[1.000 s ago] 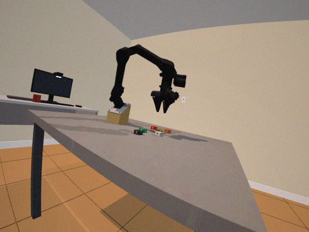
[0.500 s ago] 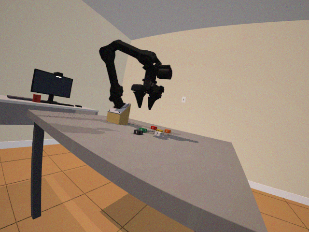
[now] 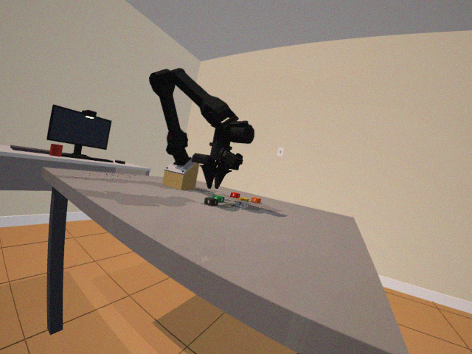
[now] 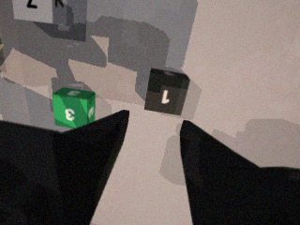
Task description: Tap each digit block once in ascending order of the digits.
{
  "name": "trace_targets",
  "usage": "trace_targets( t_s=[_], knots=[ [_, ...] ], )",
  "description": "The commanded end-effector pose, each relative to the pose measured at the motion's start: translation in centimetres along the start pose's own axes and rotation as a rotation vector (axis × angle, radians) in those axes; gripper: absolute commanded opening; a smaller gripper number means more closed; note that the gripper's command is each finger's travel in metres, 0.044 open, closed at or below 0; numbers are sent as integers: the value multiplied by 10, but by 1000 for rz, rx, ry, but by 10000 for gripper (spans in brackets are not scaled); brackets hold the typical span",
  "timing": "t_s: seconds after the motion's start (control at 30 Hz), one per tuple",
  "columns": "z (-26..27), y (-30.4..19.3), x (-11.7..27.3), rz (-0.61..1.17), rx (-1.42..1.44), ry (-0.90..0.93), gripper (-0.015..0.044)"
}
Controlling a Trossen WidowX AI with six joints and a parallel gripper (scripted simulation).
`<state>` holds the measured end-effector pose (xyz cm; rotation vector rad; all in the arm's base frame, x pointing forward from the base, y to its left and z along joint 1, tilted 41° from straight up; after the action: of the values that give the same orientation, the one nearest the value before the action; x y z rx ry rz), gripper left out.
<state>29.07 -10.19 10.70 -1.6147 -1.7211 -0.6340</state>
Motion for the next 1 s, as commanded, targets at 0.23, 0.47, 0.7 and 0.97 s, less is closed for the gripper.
trace_targets(
  t_s=[0.23, 0.47, 0.7, 0.97],
  knots=[
    [1, 0, -8, -6, 7, -3, 20],
    [1, 0, -9, -6, 7, -3, 20],
    [1, 1, -20, -6, 7, -3, 20],
    [1, 0, -32, -5, 7, -4, 20]
  ],
)
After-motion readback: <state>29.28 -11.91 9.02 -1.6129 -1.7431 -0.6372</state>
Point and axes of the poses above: the point midway between the two fingers, 35 mm back from their tips, its own x axis back along the fingers, its own z axis across the jaws, y = z × x, the point moved 5 cm from there along x, back along the fingers, and after that the axes turned 13 degrees about x, right-handed, at the moved point
